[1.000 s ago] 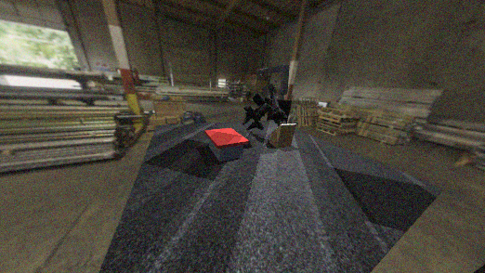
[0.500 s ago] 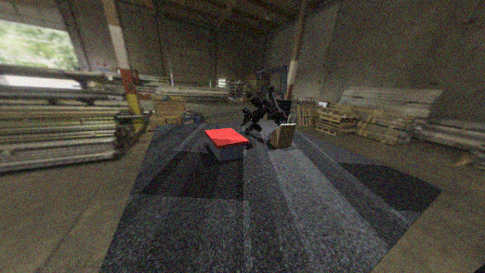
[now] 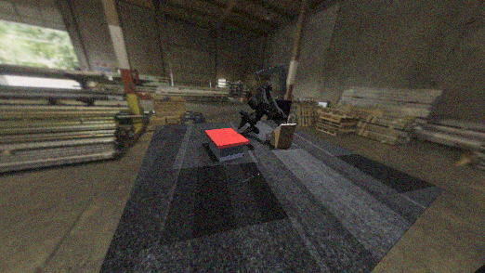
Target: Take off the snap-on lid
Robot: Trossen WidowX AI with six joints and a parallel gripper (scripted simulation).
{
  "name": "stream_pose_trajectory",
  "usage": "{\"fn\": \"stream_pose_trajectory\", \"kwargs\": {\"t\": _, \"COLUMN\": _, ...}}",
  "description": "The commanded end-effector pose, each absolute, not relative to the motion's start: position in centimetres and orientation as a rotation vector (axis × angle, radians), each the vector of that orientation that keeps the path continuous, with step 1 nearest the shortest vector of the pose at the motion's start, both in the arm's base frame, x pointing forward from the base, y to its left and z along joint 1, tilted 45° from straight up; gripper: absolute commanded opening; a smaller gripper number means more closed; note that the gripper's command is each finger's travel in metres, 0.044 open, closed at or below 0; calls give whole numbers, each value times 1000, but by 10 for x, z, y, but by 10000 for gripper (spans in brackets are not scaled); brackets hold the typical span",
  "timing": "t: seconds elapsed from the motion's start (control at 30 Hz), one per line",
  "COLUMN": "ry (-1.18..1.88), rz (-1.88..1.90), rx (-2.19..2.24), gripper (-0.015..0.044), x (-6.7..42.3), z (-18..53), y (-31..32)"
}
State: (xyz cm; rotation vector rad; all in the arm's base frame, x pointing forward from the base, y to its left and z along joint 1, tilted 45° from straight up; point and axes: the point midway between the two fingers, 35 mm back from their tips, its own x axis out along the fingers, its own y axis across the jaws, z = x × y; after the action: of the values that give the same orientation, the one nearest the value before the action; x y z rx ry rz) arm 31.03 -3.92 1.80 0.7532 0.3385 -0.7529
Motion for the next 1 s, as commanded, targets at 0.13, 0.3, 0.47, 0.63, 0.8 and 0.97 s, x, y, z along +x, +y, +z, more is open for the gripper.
{"fn": "stream_pose_trajectory", "kwargs": {"t": 0.13, "ry": 338, "rz": -747, "rx": 751, "gripper": 235, "x": 321, "z": 11, "y": -46}}
{"fn": "stream_pose_trajectory", "kwargs": {"t": 0.3, "ry": 336, "rz": -747, "rx": 751, "gripper": 235, "x": 326, "z": 7, "y": -50}}
{"fn": "stream_pose_trajectory", "kwargs": {"t": 0.47, "ry": 334, "rz": -746, "rx": 750, "gripper": 235, "x": 330, "z": 2, "y": -55}}
{"fn": "stream_pose_trajectory", "kwargs": {"t": 0.63, "ry": 333, "rz": -745, "rx": 749, "gripper": 209, "x": 332, "z": 0, "y": -58}}
{"fn": "stream_pose_trajectory", "kwargs": {"t": 0.8, "ry": 333, "rz": -745, "rx": 749, "gripper": 156, "x": 332, "z": 0, "y": -58}}
{"fn": "stream_pose_trajectory", "kwargs": {"t": 0.97, "ry": 333, "rz": -745, "rx": 749, "gripper": 122, "x": 332, "z": 0, "y": -58}}
